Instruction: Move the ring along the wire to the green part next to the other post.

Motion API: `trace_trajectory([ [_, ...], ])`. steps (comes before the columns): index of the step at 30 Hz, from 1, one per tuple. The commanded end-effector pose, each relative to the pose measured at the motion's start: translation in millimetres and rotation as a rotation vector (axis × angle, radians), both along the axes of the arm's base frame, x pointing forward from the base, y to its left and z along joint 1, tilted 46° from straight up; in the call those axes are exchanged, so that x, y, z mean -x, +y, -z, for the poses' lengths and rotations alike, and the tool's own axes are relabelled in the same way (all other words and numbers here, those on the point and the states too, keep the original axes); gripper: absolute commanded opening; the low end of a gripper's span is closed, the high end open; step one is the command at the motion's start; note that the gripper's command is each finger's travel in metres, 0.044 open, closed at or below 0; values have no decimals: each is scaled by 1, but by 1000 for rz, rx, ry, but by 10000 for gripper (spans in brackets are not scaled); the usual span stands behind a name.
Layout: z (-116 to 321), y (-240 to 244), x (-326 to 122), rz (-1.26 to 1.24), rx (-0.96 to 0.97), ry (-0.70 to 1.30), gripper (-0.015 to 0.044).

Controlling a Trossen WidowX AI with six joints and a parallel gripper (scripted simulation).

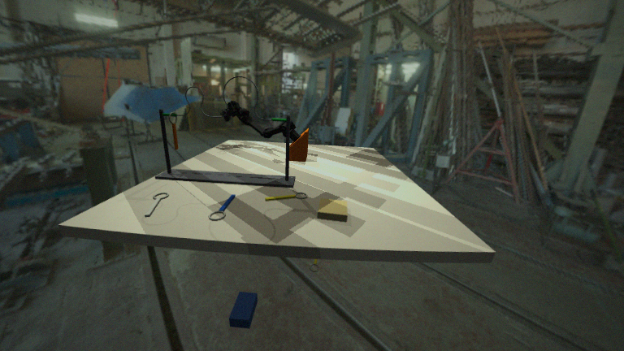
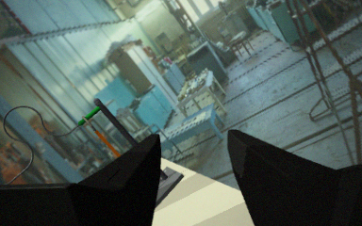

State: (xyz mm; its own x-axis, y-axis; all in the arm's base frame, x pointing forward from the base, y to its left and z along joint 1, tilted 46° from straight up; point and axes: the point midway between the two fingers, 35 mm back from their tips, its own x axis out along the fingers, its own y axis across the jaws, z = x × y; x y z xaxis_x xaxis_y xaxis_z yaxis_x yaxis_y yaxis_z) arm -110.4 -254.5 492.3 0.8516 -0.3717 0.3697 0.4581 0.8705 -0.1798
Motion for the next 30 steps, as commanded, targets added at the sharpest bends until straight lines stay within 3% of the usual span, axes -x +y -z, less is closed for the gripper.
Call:
trace_trajectory([
  [1,-28,35,-6,10,71,-3,160],
  [6,-62,80,-20,22,153,-7,160],
  [16,-88,140,-67,26,249,55,160],
  [30,-133,216,-175,21,439,115,160],
])
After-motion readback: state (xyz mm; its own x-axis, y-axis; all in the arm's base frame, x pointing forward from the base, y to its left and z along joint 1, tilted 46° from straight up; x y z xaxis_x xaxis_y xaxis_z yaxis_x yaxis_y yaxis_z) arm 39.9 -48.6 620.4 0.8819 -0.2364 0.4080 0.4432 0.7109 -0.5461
